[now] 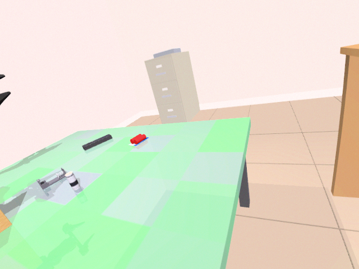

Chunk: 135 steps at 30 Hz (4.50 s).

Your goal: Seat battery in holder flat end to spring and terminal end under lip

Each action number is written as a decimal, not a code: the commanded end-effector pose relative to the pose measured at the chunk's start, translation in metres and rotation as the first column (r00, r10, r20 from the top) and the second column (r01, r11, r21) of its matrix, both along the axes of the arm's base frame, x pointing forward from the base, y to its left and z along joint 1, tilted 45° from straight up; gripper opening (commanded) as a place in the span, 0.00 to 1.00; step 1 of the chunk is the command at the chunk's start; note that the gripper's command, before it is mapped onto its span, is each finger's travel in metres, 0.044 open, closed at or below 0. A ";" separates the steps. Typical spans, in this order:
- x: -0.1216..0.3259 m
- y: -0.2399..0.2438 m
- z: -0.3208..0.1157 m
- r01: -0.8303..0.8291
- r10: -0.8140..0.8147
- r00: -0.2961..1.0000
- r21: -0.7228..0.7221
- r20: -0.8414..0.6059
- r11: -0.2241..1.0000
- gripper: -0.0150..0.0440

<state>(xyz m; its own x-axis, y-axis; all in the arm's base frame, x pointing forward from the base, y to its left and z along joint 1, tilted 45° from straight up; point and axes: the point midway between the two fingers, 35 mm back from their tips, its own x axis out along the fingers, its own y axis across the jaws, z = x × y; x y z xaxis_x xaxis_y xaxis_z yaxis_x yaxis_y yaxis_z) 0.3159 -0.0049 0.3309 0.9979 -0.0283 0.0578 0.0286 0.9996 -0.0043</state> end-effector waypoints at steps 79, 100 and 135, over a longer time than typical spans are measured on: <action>-0.021 0.002 -0.451 -0.512 0.696 -0.098 0.636 -0.711 0.578 0.25; -0.040 0.021 -0.433 -0.511 0.698 -0.099 0.638 -0.709 0.576 0.25; -0.042 -0.003 -0.397 0.291 0.731 -0.082 0.686 -0.677 0.667 0.67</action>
<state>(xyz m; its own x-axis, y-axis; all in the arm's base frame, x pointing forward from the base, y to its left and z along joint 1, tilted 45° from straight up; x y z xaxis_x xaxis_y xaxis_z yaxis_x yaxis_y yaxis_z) 0.2784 -0.0246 -0.0573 -0.0348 0.6988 -0.7144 -0.1129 0.7075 0.6976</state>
